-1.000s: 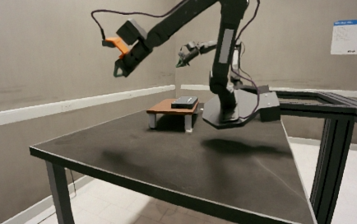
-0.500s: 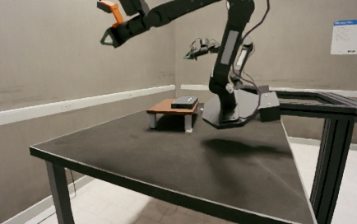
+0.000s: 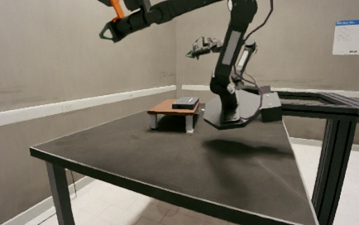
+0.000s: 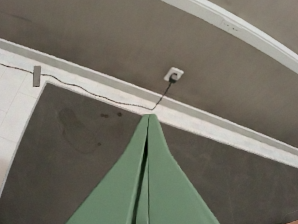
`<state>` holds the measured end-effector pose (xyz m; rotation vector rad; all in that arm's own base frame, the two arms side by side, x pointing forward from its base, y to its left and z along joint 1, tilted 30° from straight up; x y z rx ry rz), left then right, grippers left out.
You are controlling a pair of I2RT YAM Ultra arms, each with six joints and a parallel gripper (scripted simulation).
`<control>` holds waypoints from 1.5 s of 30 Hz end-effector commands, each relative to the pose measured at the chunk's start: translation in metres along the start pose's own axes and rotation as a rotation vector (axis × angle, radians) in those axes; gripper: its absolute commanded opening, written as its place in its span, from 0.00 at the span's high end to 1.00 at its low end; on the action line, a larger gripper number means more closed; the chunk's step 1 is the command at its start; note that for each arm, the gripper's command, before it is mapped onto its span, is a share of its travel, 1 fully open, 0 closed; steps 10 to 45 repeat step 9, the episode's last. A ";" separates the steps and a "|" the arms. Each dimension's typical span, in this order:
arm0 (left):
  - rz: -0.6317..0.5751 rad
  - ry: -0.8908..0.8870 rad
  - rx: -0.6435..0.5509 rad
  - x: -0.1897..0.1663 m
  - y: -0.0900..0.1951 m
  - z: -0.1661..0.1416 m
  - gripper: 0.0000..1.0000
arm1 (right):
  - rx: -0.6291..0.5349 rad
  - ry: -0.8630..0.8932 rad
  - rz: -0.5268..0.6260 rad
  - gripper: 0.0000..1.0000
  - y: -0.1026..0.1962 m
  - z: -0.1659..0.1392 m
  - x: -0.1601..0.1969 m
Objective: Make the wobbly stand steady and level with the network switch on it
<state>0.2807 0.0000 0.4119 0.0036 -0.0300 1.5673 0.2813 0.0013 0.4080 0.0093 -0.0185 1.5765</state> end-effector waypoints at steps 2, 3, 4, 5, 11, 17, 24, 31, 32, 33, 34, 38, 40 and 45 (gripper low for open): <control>-0.025 0.011 -0.012 -0.003 0.004 0.007 1.00 | -0.040 0.012 0.018 1.00 0.007 0.017 0.003; -0.025 0.008 -0.012 -0.003 0.004 0.007 1.00 | -0.041 0.012 0.018 1.00 0.007 0.018 0.003; -0.025 0.004 -0.012 -0.003 0.004 0.007 1.00 | -0.041 0.012 0.018 1.00 0.007 0.018 0.003; -0.009 0.012 0.035 0.001 0.000 -0.011 1.00 | -0.033 0.012 0.016 1.00 0.005 0.016 0.003; -0.025 0.004 -0.030 -0.004 0.002 0.008 1.00 | -0.037 0.012 0.016 1.00 0.005 0.016 0.003; -0.025 0.004 -0.030 -0.004 0.002 0.008 1.00 | -0.037 0.012 0.016 1.00 0.005 0.016 0.003; -0.025 0.004 -0.030 -0.004 0.002 0.008 1.00 | -0.037 0.012 0.016 1.00 0.005 0.016 0.003; -0.025 0.004 -0.030 -0.004 0.002 0.008 1.00 | -0.037 0.012 0.016 1.00 0.005 0.016 0.003; -0.025 0.004 -0.030 -0.004 0.002 0.008 1.00 | -0.037 0.012 0.016 1.00 0.005 0.016 0.003; -0.025 0.004 -0.030 -0.004 0.002 0.008 1.00 | -0.037 0.012 0.016 1.00 0.005 0.016 0.003; -0.025 0.004 -0.030 -0.004 0.002 0.008 1.00 | -0.037 0.012 0.016 1.00 0.005 0.016 0.003; -0.025 0.004 -0.030 -0.004 0.002 0.008 1.00 | -0.037 0.012 0.016 1.00 0.005 0.016 0.003; -0.025 0.004 -0.030 -0.004 0.002 0.008 1.00 | -0.037 0.012 0.016 1.00 0.005 0.016 0.003; -0.025 0.004 -0.030 -0.004 0.002 0.008 1.00 | -0.037 0.012 0.016 1.00 0.005 0.016 0.003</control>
Point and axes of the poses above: on each arm, the point where the finger pads meet when closed, its own y axis back along the fingers, its own x axis across the jaws, z = x × y, the point moved 10 cm from there along y, back along the fingers, and after that the axes turned 1 degree about -y, right-handed, at the moved point
